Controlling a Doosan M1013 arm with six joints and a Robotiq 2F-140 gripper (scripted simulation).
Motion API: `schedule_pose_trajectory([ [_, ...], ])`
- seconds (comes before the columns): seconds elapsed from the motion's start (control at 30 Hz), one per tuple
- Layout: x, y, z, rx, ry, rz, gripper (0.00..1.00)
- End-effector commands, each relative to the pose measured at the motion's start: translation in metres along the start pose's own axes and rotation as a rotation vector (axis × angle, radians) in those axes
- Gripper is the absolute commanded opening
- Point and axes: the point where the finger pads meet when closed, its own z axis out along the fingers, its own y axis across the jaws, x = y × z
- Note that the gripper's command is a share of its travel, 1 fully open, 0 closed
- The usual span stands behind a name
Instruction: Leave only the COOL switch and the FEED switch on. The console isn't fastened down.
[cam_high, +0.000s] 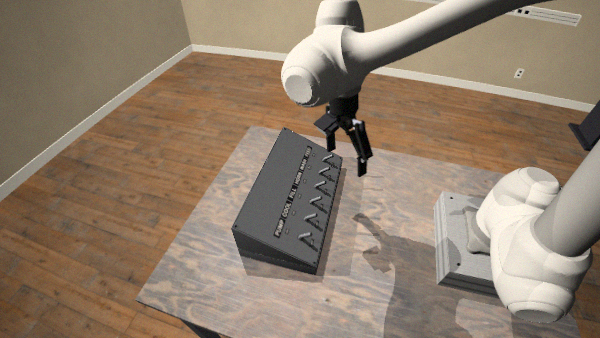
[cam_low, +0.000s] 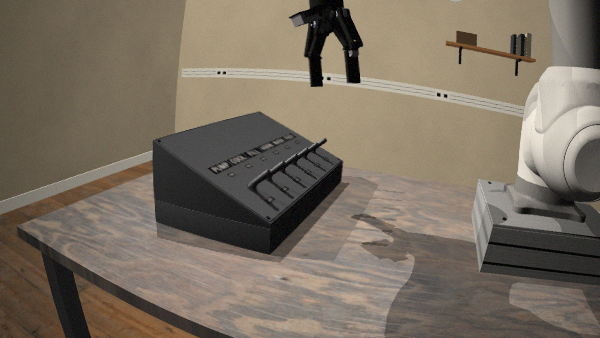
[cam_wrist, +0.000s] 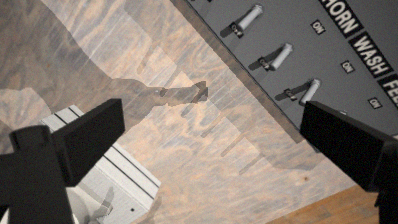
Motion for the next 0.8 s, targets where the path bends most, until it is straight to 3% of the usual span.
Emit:
schedule_pose_trajectory([
  [0.0, -0.003, -0.004, -0.009, 0.0, 0.001, 0.0, 1.0],
  [0.4, -0.01, -0.012, -0.026, 0.0, 0.001, 0.0, 1.0],
  [0.77, -0.01, -0.013, -0.027, -0.003, 0.001, 0.004, 1.0],
])
